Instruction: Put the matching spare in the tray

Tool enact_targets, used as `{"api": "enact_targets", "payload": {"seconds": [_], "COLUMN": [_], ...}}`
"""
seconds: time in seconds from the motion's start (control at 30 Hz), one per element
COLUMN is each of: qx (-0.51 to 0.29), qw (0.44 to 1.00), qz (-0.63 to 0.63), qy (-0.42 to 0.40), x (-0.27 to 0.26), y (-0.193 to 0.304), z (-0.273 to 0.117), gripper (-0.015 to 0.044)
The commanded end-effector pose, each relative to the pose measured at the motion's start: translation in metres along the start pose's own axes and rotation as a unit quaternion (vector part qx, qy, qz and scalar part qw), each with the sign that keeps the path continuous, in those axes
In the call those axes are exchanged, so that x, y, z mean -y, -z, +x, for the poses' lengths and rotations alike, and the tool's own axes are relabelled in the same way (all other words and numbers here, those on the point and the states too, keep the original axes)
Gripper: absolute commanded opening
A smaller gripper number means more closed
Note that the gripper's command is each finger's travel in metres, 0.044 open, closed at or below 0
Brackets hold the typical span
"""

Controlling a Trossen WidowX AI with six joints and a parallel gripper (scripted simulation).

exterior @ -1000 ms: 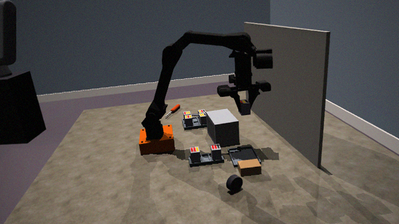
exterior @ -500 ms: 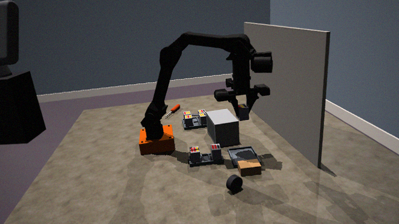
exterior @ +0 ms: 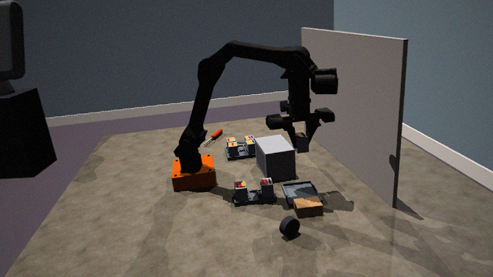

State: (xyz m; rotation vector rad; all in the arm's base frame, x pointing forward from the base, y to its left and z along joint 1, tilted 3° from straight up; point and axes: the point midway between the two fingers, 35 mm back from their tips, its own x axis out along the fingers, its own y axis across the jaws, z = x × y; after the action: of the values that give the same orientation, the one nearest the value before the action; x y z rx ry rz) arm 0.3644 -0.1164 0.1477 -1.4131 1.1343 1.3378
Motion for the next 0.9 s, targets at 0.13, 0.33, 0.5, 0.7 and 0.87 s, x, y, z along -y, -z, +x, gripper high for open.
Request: {"api": "enact_targets", "payload": {"seconds": [0.13, 0.33, 0.5, 0.7, 0.87], "qx": [-0.001, -0.001, -0.001, -0.001, -0.001], "qw": [1.0, 1.0, 1.0, 1.0, 1.0], "qz": [-0.003, -0.003, -0.003, -0.003, -0.003], "qy": [-0.002, -0.002, -0.002, -0.002, -0.002], "x": [0.001, 0.002, 0.002, 0.003, 0.003], "y": [0.001, 0.002, 0.002, 0.003, 0.003], "z": [0.008, 0.013, 0.017, 0.022, 0.026], "gripper": [0.0, 0.0, 0.0, 0.0, 0.0]}}
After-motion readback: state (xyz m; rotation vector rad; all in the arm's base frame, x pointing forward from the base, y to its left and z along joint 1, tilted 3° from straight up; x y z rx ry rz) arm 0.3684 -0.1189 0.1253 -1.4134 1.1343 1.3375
